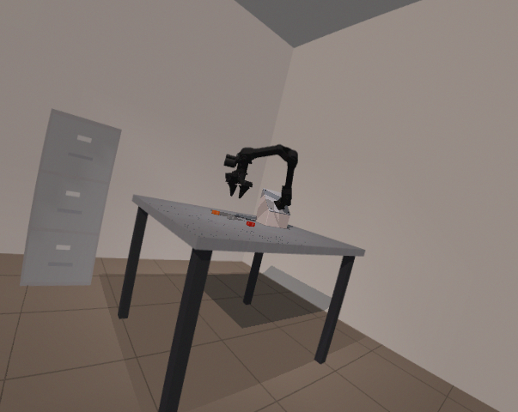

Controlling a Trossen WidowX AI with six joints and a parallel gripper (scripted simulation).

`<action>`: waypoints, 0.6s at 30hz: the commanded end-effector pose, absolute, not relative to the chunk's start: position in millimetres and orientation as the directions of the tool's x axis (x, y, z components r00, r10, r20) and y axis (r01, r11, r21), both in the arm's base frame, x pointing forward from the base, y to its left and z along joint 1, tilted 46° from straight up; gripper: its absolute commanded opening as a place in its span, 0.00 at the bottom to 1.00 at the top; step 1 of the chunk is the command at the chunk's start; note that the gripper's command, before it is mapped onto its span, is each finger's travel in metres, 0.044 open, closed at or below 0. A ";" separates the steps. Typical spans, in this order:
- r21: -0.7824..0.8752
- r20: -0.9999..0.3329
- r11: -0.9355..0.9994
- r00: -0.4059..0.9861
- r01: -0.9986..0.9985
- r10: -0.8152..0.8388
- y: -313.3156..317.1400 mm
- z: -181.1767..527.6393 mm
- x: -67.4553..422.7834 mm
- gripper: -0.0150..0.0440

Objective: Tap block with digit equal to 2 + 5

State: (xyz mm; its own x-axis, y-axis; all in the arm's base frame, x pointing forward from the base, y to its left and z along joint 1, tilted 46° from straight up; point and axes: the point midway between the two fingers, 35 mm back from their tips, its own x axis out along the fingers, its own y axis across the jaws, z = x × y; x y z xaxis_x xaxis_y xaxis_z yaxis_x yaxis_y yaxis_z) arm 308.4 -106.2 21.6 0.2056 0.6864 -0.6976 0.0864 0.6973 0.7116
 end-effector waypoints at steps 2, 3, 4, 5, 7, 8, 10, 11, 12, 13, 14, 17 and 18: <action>0.714 -0.696 0.695 0.209 0.088 0.688 -105.9 22.0 308.8 0.93; 0.714 -0.696 0.695 0.209 0.089 0.687 -105.2 22.8 308.9 0.93; 0.713 -0.696 0.695 0.209 0.091 0.687 -102.9 25.4 309.0 0.93; 0.713 -0.696 0.694 0.209 0.095 0.687 -99.1 29.6 309.0 0.93; 0.714 -0.697 0.692 0.210 0.108 0.686 -86.8 42.6 308.6 0.93; 0.714 -0.697 0.690 0.210 0.117 0.686 -78.2 51.3 307.7 0.93; 0.716 -0.696 0.686 0.211 0.132 0.686 -62.6 66.4 305.0 0.93; 0.716 -0.696 0.687 0.211 0.127 0.686 -54.7 73.8 303.6 0.93; 0.715 -0.696 0.688 0.210 0.121 0.687 -44.8 82.6 301.3 0.93; 0.715 -0.696 0.689 0.209 0.113 0.687 -33.8 92.1 298.1 0.93; 0.716 -0.695 0.690 0.209 0.106 0.688 -23.8 100.5 294.6 0.93; 0.718 -0.692 0.690 0.208 0.092 0.692 -5.0 115.4 286.4 0.93; 0.718 -0.691 0.690 0.207 0.090 0.692 -2.4 117.4 285.1 0.93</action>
State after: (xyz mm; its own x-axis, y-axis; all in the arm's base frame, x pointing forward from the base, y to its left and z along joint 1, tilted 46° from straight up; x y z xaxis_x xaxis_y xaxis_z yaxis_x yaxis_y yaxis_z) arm 293.5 -16.3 108.2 0.2108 0.6867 -0.6957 0.0847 0.6962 0.7129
